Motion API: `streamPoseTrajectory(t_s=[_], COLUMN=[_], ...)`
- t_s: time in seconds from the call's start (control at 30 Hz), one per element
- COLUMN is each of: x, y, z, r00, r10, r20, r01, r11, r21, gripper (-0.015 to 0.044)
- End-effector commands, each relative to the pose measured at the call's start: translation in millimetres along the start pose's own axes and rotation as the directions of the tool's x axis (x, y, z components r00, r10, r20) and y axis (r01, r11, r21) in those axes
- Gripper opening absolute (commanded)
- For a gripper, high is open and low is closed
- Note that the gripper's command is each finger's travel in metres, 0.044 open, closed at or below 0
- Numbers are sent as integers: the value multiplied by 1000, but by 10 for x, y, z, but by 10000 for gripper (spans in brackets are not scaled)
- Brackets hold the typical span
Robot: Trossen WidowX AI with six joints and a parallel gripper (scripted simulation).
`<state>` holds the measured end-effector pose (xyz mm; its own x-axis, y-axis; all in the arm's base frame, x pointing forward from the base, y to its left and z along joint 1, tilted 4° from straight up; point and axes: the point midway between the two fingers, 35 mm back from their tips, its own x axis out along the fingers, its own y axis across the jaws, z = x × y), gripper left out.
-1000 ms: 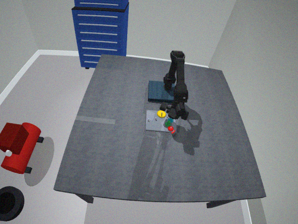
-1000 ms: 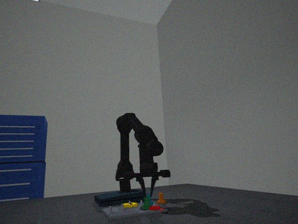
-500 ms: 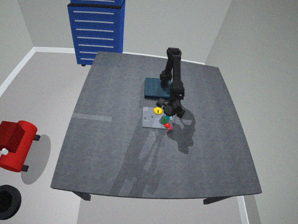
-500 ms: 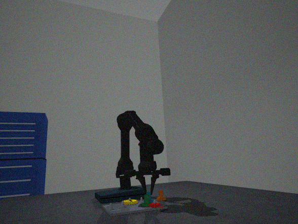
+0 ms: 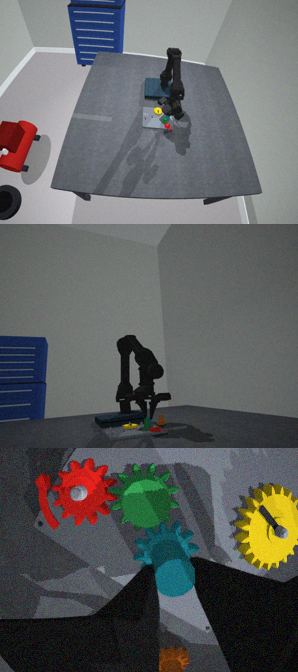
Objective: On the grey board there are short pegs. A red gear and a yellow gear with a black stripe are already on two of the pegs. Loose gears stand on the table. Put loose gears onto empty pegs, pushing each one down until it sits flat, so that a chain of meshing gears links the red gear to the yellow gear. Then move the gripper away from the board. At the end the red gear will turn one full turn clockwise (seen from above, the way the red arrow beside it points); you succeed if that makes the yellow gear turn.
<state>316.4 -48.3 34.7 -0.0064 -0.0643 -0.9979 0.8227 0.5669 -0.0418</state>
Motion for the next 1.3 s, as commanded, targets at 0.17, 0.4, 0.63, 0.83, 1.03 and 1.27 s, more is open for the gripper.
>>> streamPoseTrajectory(t_s=[0.17,0.4,0.63,0.83,1.03,1.27], x=[-1,-155,-482,-417,-387,-387], y=[3,8,3,134,102,93], z=[0,4,-2,-572,-1248,-1260], r00=[1000,1000,1000,1000,1000,1000], r10=[-2,-2,-2,6,-1,-1], r20=[1,1,1,-4,-13,-13], r01=[2,2,2,-7,-4,-4], r11=[997,987,976,965,939,939], r21=[-76,-162,-217,-261,-343,-343], gripper=[131,140,140,271,429,440])
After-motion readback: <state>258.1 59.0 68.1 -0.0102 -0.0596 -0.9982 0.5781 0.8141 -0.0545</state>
